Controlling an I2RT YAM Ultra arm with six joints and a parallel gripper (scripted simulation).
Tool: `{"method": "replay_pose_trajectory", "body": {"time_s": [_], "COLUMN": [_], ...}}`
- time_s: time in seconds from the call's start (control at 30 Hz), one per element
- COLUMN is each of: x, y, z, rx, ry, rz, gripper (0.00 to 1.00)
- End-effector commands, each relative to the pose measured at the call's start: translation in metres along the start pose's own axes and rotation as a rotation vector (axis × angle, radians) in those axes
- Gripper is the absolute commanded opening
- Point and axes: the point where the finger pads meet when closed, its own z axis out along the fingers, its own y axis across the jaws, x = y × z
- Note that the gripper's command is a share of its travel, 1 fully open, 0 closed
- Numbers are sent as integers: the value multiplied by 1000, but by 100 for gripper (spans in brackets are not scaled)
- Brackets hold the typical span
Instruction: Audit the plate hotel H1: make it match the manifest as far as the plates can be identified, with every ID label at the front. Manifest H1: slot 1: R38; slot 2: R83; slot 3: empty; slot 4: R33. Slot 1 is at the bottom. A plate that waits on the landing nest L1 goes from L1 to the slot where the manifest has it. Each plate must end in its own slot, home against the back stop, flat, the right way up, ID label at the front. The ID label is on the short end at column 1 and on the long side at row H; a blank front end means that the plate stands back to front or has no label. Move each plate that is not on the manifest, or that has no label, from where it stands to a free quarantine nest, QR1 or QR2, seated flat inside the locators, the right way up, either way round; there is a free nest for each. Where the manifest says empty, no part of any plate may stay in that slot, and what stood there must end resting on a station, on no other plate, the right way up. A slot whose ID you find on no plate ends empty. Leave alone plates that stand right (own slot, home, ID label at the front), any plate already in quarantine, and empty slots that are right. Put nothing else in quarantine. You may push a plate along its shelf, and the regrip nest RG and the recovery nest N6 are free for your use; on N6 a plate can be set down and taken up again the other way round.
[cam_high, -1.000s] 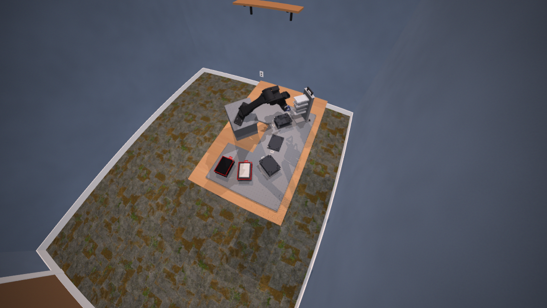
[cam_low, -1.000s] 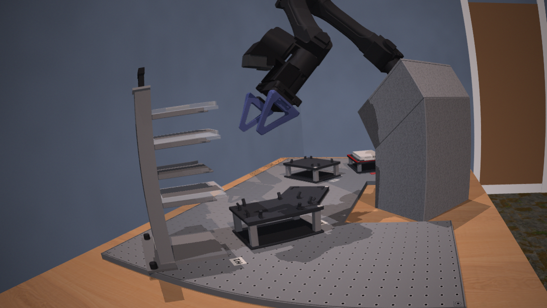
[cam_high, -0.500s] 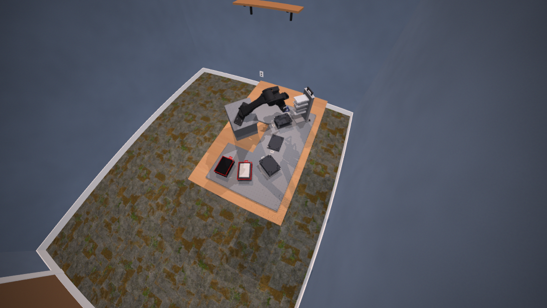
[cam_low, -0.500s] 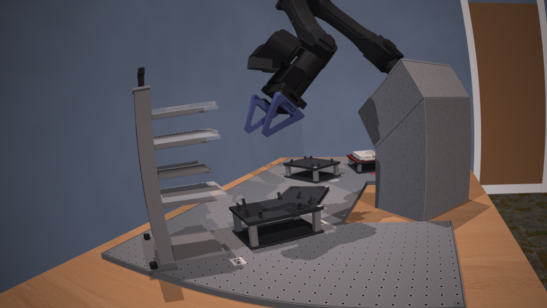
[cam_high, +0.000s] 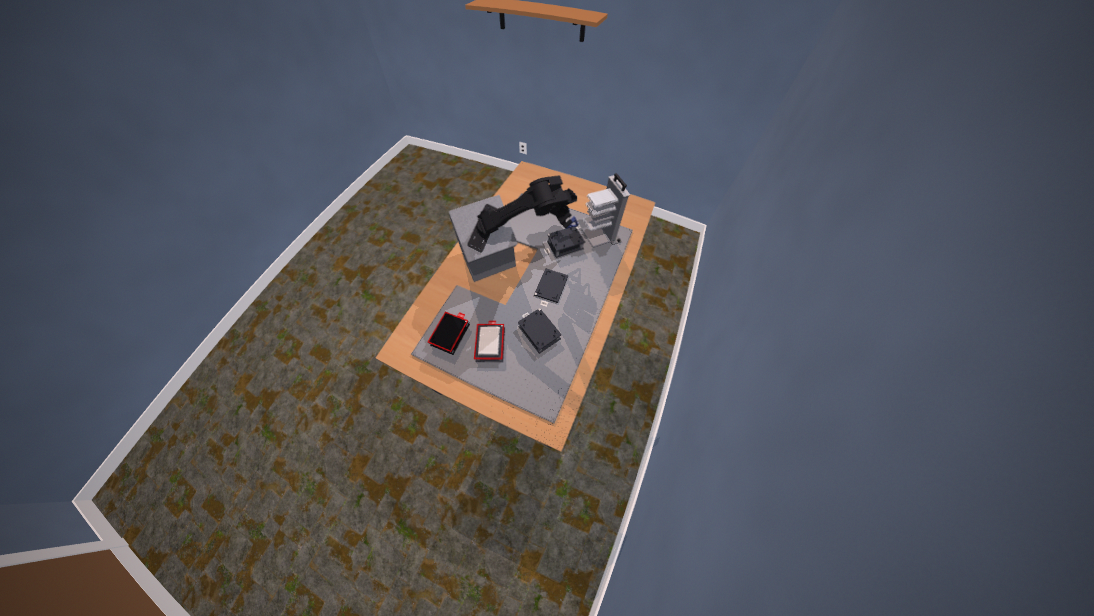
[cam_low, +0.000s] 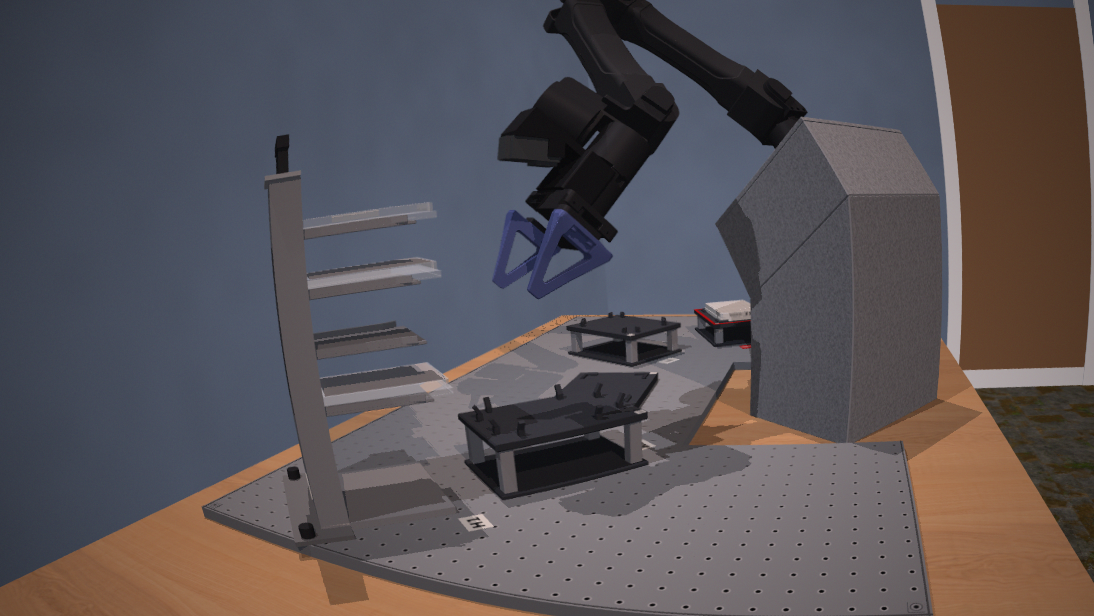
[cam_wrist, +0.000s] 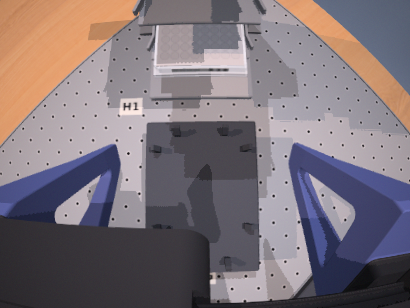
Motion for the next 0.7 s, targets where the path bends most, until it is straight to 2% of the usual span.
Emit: {"method": "replay_pose_trajectory", "body": {"time_s": [0.0,0.13,0.33,0.43,0.5,0.67], "x": [-8,-8,7,3,3,-2], "y": [0,4,2,1,8,6], "z": [8,9,15,20,21,24], "rx": [-2,-8,-6,-3,-21,-18], "ry": [-37,-42,-28,-39,-24,-28], "rz": [6,0,0,3,-14,-11], "gripper": [100,100,100,100,100,100]}}
